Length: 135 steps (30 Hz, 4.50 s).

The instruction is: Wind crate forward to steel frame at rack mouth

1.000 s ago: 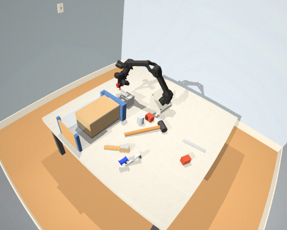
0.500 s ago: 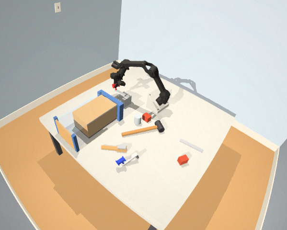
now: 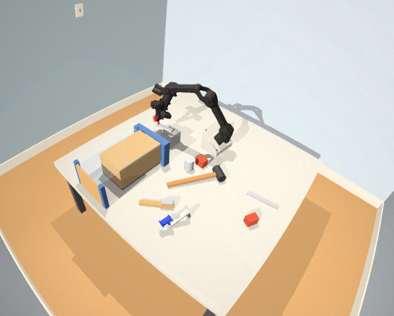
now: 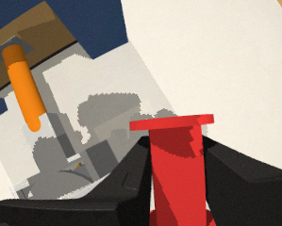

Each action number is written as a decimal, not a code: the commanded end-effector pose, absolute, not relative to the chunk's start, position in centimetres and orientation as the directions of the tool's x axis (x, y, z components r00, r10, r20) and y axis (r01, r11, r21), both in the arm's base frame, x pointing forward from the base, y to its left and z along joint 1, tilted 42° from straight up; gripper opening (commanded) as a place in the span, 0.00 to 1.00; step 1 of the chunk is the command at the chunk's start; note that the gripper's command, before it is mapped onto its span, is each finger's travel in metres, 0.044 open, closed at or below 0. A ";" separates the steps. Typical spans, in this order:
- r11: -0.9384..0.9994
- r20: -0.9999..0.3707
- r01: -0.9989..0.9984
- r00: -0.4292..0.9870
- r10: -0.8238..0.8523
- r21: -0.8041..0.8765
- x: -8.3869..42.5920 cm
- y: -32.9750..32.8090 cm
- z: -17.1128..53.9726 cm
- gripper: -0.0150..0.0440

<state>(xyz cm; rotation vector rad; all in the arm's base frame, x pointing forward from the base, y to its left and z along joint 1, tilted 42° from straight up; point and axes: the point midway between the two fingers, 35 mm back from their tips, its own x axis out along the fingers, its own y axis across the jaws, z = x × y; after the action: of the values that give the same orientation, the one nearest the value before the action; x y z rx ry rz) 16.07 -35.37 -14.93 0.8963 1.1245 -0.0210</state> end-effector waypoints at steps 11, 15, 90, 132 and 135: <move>0.675 -0.762 0.391 0.493 0.421 0.626 19.9 -34.5 -14.0 0.25; 0.675 -0.761 0.391 0.493 0.421 0.626 20.2 -34.4 -13.8 0.25; 0.672 -0.758 0.389 0.495 0.424 0.630 25.1 -29.7 -9.3 0.25; 0.670 -0.757 0.390 0.495 0.427 0.632 25.0 -26.1 -6.3 0.25; 0.670 -0.757 0.390 0.495 0.427 0.632 24.9 -25.9 -6.1 0.25</move>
<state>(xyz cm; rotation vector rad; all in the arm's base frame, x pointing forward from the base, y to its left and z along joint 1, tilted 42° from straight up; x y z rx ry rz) 25.29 -27.21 -6.78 0.8516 1.0829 0.0126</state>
